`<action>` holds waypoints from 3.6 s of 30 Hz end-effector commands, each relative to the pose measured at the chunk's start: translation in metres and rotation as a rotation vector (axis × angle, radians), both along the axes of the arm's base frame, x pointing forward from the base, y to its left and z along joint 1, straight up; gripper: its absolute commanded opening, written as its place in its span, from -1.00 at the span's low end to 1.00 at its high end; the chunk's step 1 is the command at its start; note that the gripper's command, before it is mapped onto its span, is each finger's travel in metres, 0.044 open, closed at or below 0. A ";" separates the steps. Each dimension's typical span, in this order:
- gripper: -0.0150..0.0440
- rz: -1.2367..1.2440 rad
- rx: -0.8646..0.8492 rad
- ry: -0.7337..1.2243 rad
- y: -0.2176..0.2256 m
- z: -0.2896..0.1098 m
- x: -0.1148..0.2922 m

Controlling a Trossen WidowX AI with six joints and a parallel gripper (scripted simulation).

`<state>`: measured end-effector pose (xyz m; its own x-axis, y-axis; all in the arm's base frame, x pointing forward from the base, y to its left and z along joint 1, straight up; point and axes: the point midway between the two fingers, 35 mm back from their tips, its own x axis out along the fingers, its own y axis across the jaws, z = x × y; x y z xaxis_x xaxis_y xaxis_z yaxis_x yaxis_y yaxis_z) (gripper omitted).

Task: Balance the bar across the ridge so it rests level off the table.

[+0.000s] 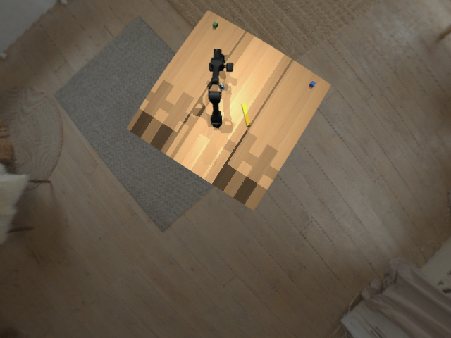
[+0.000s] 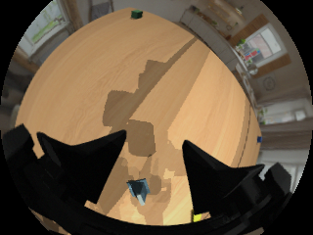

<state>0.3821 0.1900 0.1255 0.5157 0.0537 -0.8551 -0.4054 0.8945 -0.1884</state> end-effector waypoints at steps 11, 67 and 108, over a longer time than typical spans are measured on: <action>0.58 0.022 -0.114 0.094 -0.088 -0.003 0.000; 0.58 0.259 -0.191 0.483 -0.320 -0.009 -0.139; 0.58 0.302 -0.156 0.512 -0.335 -0.077 -0.165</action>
